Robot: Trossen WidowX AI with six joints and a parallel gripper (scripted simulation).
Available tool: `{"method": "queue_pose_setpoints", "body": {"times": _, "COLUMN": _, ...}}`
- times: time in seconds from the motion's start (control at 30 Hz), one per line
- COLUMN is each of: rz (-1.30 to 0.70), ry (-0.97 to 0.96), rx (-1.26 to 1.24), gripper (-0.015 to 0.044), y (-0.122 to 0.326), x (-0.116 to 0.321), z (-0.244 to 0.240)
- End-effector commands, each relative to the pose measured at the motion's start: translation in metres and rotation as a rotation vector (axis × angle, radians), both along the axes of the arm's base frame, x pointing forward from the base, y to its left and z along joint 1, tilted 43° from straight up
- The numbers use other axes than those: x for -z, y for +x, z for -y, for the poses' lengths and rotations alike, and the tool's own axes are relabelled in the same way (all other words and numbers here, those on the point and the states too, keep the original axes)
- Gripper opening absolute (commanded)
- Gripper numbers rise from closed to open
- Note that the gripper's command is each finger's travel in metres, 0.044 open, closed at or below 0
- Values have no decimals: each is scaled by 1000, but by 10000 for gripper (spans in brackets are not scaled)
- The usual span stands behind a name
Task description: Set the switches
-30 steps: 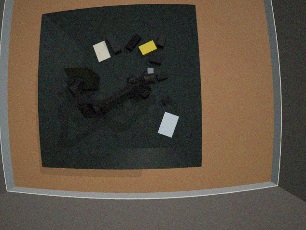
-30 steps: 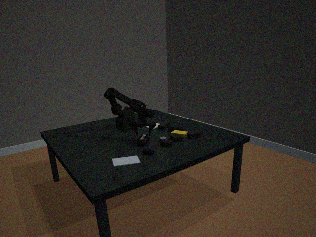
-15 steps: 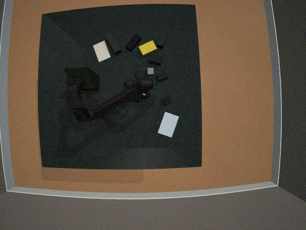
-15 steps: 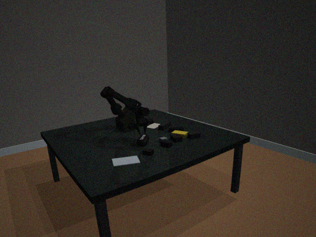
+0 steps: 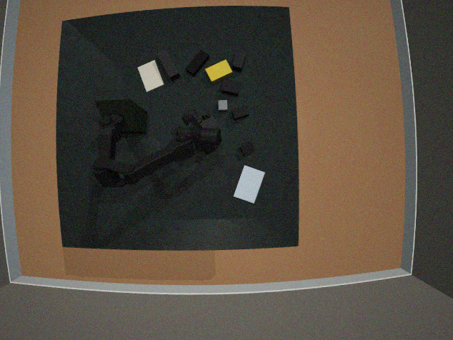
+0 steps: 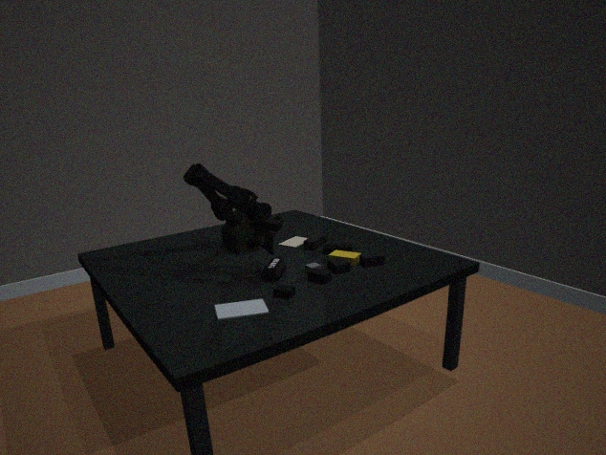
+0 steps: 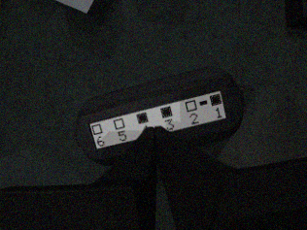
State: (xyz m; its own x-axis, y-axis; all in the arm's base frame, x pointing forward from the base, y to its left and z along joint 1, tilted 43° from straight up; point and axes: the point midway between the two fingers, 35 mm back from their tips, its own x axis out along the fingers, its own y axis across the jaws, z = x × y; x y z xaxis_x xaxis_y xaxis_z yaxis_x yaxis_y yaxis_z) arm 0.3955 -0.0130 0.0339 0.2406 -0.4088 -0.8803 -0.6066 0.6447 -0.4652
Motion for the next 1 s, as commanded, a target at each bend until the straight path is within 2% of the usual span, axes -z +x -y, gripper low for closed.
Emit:
{"method": "queue_pose_setpoints", "body": {"times": 0.0, "rz": -77, "ry": -10, "rx": -267, "gripper": 0, "y": -4, "x": -3, "z": 1}}
{"method": "queue_pose_setpoints", "body": {"times": 0.67, "rz": -77, "ry": -10, "rx": -267, "gripper": 0, "y": -4, "x": -3, "z": 1}}
{"method": "queue_pose_setpoints", "body": {"times": 0.77, "rz": -63, "ry": -6, "rx": -210, "gripper": 79, "y": -2, "x": -3, "z": 2}}
{"method": "queue_pose_setpoints", "body": {"times": 0.97, "rz": 95, "ry": 5, "rx": 280, "gripper": 236, "y": 13, "x": -6, "z": 6}}
